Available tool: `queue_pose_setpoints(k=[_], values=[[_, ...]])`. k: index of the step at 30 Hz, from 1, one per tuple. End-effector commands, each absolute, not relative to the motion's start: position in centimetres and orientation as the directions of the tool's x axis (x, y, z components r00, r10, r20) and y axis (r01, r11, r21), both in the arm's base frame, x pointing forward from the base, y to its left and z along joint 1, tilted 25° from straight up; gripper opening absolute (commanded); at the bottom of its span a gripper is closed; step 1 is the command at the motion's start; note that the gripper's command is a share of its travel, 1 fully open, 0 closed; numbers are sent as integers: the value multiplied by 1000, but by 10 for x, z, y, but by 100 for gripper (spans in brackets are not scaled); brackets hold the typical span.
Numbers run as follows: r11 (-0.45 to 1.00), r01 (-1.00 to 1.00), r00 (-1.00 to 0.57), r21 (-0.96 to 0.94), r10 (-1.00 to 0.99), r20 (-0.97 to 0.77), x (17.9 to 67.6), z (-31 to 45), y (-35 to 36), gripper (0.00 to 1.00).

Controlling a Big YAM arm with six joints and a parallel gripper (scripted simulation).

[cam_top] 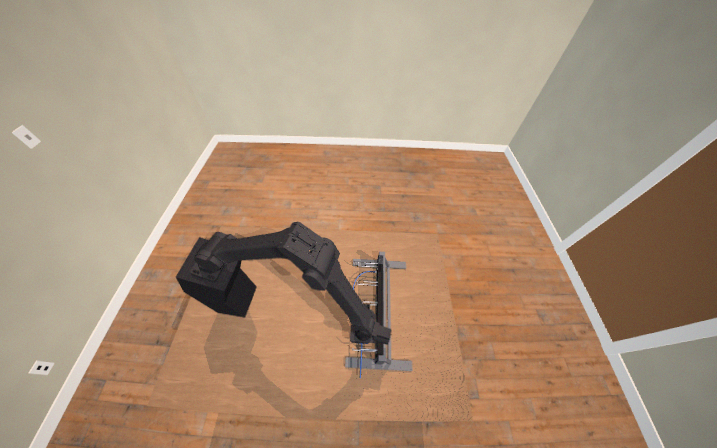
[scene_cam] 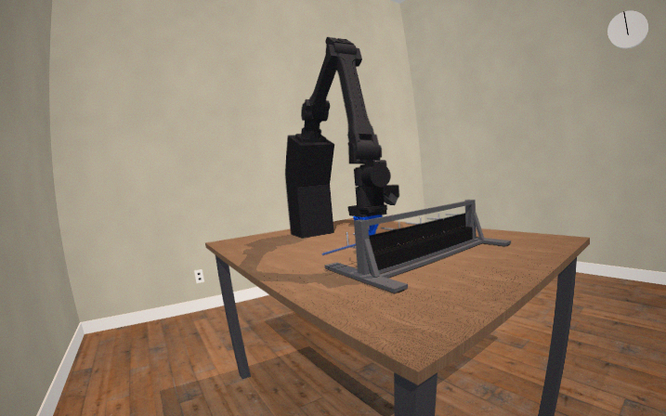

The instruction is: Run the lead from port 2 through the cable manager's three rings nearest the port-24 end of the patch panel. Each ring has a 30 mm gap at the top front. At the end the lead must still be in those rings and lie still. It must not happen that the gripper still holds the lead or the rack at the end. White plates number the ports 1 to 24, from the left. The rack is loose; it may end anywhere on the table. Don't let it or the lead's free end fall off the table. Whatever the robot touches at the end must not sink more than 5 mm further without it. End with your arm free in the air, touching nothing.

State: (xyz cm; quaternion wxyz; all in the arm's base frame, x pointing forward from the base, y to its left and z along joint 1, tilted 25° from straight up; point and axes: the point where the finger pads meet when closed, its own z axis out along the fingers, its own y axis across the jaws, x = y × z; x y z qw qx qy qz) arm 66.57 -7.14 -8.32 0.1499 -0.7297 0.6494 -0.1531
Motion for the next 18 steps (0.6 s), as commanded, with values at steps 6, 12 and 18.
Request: queue_pose_setpoints(k=[6,12,18], values=[[-117,-891,114,-439,-993,33,691,-63,-62,0],[-118,-887,115,-446,-993,35,697,-56,-62,0],[-118,-889,115,-442,-993,34,697,-59,-61,0]])
